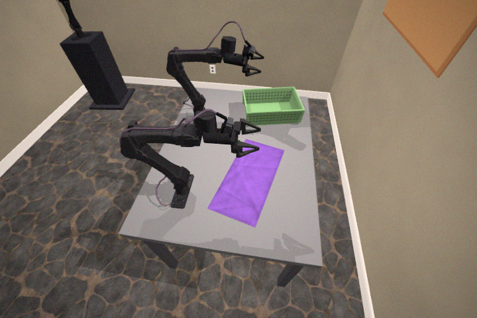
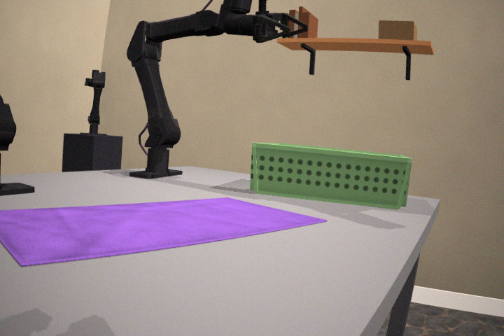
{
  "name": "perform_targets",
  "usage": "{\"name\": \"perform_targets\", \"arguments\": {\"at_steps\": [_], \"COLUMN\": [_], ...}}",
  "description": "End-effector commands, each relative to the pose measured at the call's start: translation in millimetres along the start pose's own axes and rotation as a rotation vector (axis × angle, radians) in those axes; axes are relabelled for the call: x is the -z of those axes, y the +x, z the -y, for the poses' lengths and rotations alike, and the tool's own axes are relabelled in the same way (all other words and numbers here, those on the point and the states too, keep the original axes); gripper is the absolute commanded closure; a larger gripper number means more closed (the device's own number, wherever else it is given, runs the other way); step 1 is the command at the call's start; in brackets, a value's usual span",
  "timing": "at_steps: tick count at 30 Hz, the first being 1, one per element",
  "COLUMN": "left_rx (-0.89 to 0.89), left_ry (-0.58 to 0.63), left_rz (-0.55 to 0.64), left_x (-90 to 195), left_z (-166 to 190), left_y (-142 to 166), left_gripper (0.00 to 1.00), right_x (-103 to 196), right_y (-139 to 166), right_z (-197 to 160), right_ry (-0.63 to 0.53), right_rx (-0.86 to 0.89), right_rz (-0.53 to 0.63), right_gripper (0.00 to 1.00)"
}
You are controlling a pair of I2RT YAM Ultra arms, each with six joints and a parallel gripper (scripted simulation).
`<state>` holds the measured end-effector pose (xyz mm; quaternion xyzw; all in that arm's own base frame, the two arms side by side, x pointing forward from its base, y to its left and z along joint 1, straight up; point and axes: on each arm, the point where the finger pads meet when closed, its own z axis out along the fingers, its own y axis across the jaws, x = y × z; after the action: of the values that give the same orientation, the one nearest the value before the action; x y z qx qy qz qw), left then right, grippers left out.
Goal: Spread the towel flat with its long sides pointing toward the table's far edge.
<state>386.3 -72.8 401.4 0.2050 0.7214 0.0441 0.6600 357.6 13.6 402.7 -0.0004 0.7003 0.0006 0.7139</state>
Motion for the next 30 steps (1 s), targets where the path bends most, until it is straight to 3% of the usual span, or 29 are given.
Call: {"name": "perform_targets", "arguments": {"at_steps": [1, 2, 4, 6, 7, 10, 14, 22, 23, 30], "left_rx": [0.156, 0.156, 0.335, 0.343, 0.36, 0.362, 0.355, 0.355, 0.354, 0.325], "left_ry": [-0.058, -0.058, -0.062, -0.234, -0.255, -0.232, -0.227, -0.234, -0.223, -0.119], "left_rz": [0.101, 0.101, 0.153, 0.121, 0.126, 0.094, 0.149, 0.149, 0.111, -0.132], "left_x": [10, 10, 39, 44, 47, 36, 47, 47, 49, 30], "left_z": [-8, -8, -3, -40, -55, -62, -63, -64, -57, -7], "left_y": [-13, -13, 1, 15, 20, 34, 11, 12, 15, 56], "left_gripper": [0.0, 0.0, 0.0, 0.0, 0.0, 0.0, 0.0, 0.0, 0.66, 0.66], "right_x": [-4, -4, -4, -4, -4, -4, 0, 0, -7, -23], "right_y": [-7, -7, -7, -7, -7, -7, -5, -5, 7, 42], "right_z": [15, 15, 15, 11, 12, 12, 13, 13, 2, -35], "right_ry": [0.003, 0.003, 0.003, -0.006, -0.006, -0.005, 0.001, 0.001, -0.041, -0.209], "right_rx": [-0.002, -0.002, -0.001, -0.001, -0.001, -0.001, 0.0, 0.0, 0.02, 0.111], "right_rz": [0.015, 0.015, 0.014, 0.014, 0.014, 0.014, 0.013, 0.013, -0.031, -0.149], "right_gripper": [0.0, 0.0, 0.0, 0.0, 0.0, 0.0, 0.0, 0.0, 0.66, 0.66]}}
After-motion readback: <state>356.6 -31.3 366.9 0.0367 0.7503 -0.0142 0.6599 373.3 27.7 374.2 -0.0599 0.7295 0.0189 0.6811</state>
